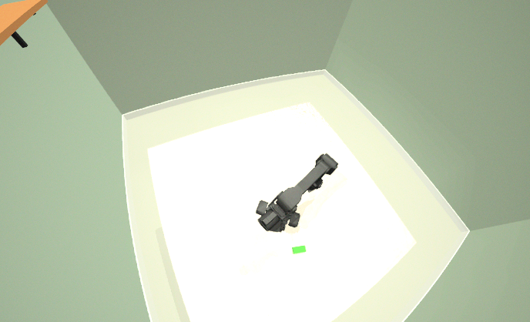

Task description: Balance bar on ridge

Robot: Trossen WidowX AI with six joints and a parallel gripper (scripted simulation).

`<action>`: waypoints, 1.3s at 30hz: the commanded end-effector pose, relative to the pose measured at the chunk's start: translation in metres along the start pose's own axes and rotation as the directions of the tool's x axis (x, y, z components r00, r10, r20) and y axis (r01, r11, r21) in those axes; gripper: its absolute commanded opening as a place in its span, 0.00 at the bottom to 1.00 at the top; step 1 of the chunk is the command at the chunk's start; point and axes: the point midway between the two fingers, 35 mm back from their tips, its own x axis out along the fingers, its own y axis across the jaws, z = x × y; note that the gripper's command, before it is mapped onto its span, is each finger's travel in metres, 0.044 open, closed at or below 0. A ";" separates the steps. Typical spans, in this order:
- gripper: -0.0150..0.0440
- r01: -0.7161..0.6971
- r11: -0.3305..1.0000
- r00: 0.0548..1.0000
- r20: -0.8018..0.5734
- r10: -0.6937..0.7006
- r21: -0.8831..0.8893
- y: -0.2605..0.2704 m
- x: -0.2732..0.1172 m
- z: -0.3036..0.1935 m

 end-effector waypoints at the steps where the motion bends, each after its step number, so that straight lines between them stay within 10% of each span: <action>1: 0.25 0.007 1.000 1.000 0.007 -0.007 -0.017 0.015 -0.002 0.004; 39: 0.25 0.004 0.998 1.000 0.008 -0.003 -0.062 0.050 0.039 0.011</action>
